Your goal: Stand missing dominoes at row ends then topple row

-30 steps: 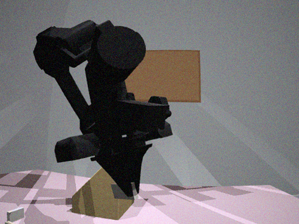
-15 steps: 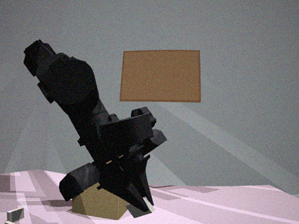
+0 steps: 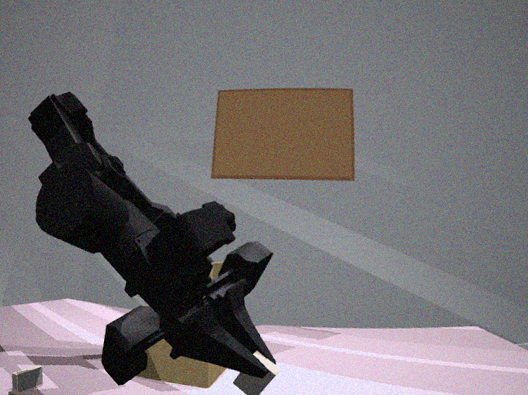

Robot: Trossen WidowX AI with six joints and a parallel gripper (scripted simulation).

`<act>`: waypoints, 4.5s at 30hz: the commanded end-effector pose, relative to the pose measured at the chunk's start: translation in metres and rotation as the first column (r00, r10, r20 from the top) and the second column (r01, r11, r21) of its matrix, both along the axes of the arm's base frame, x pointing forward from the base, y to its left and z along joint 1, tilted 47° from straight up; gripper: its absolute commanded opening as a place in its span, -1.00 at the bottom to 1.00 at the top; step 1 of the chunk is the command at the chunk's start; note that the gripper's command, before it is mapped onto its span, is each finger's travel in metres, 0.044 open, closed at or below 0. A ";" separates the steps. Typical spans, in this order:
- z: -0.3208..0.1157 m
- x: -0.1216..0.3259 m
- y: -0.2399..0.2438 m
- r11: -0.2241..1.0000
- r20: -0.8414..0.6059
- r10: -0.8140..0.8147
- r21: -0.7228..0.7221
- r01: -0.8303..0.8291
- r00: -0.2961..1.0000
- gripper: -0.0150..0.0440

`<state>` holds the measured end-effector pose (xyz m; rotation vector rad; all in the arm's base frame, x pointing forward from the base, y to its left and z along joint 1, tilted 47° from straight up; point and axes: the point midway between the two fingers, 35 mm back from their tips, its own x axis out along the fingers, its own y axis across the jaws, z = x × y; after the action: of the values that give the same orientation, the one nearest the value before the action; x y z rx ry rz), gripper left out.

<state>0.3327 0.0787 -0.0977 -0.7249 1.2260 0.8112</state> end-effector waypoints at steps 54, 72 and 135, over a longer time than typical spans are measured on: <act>0.051 -0.016 -0.032 0.876 0.610 0.173 0.264 -0.405 0.773 -0.42; 0.000 -0.011 -0.082 0.877 0.605 0.172 0.264 -0.400 0.777 -0.42; -0.017 0.012 0.007 0.887 -0.065 -0.434 0.144 0.438 0.899 1.00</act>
<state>0.3469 0.0842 -0.1084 -0.3291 1.1799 0.6394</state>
